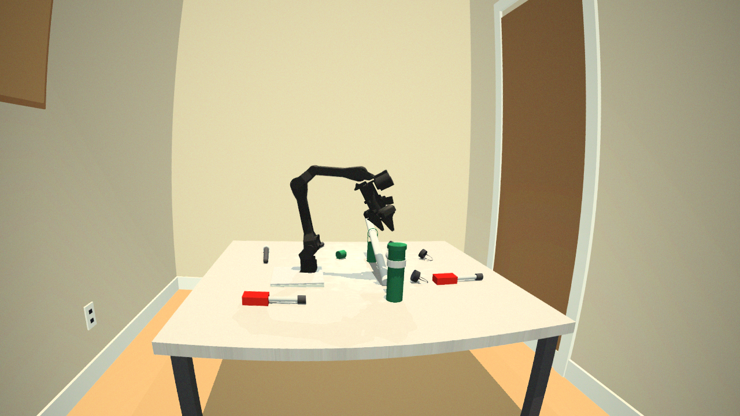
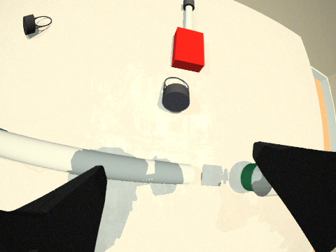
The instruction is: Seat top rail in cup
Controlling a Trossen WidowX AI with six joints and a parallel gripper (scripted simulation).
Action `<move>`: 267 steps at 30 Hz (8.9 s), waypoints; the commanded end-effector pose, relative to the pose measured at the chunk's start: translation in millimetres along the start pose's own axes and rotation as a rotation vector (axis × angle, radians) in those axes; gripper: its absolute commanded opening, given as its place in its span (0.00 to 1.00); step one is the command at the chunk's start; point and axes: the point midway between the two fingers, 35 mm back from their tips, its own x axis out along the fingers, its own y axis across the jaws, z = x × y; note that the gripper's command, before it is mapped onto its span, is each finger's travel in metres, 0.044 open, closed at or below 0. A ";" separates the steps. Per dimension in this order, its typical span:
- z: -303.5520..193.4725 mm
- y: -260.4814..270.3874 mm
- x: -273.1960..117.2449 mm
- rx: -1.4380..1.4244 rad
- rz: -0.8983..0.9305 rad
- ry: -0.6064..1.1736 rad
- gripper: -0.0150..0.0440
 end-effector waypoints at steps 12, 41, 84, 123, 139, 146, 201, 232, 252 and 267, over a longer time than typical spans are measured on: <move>11.4 25.2 -33.9 0.453 -0.037 -0.022 1.00; 0.7 68.1 59.5 1.824 -0.292 0.479 1.00; -36.2 83.2 138.1 1.824 -0.292 0.479 1.00; -46.5 87.1 155.8 1.824 -0.292 0.479 0.43; -30.7 61.5 107.4 1.783 -0.495 0.332 0.25; -24.1 50.1 83.0 1.758 -0.583 0.252 0.25; -22.3 44.1 82.0 1.756 -0.575 0.279 0.25; -30.6 32.6 85.5 1.753 -0.574 0.303 0.25; -31.5 29.0 84.9 1.753 -0.577 0.302 0.25; -31.9 31.0 85.8 1.755 -0.571 0.312 0.25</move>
